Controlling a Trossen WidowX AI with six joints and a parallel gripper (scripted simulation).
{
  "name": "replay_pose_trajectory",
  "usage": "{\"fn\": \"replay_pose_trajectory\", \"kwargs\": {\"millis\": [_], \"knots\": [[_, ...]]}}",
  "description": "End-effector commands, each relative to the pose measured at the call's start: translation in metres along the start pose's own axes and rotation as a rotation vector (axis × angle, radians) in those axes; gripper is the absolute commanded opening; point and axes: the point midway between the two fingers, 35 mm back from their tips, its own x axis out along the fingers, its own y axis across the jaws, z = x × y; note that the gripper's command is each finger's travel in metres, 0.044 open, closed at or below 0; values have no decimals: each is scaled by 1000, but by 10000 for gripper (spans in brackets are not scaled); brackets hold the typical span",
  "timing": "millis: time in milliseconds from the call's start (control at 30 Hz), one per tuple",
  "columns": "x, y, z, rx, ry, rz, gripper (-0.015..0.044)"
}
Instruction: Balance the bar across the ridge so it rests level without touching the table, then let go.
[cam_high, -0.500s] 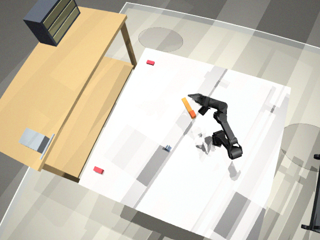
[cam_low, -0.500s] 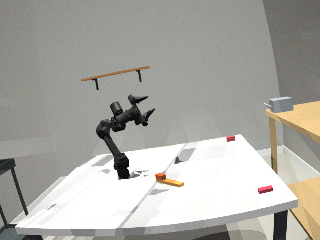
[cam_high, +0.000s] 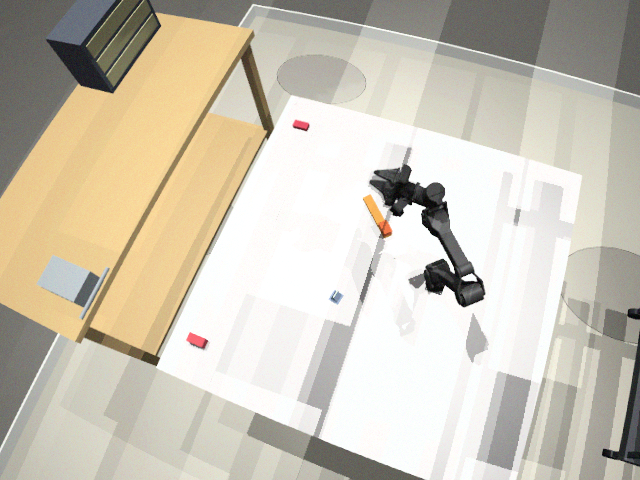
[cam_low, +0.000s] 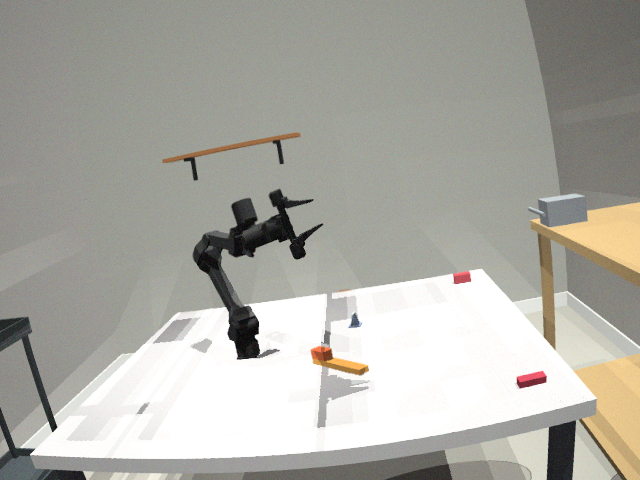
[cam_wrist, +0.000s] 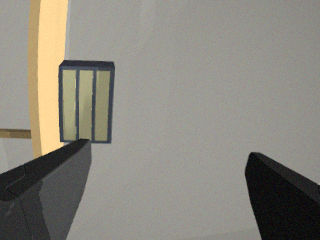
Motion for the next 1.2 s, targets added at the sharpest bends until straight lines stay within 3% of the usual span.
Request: {"fn": "replay_pose_trajectory", "kwargs": {"millis": [0, 667, 1167], "knots": [[11, 12, -16, 174, 52, 59, 315], [43, 102, -73, 958, 429, 370, 315], [40, 179, -83, 1402, 845, 592, 315]]}}
